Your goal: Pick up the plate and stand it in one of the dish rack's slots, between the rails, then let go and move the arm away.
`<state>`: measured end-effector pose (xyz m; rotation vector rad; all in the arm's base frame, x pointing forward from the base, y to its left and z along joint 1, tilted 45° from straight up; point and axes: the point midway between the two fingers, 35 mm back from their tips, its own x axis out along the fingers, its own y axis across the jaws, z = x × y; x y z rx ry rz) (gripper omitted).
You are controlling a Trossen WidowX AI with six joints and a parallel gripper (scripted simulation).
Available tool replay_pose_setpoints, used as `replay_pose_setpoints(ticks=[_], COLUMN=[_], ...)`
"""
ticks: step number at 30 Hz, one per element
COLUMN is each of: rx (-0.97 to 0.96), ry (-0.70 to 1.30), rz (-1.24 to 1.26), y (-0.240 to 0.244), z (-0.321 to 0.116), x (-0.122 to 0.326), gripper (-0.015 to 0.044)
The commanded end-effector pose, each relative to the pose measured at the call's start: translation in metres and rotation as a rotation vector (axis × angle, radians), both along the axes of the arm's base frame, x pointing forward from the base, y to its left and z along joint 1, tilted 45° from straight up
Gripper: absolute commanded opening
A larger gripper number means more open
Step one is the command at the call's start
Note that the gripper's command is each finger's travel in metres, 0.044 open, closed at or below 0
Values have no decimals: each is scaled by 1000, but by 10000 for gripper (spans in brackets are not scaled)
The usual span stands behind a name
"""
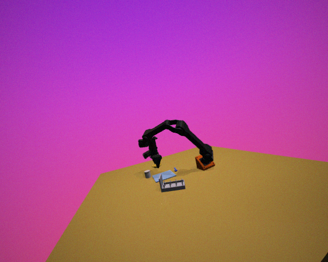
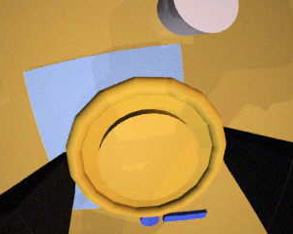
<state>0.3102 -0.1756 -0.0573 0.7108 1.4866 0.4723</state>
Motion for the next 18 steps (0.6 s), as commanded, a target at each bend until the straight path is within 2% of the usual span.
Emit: replay_pose_setpoints(ticks=[1, 18], rx=[-6, 1], ry=[-6, -5], rz=[3, 1], y=[-13, -50], z=[11, 51], x=[0, -3], gripper=[0, 0])
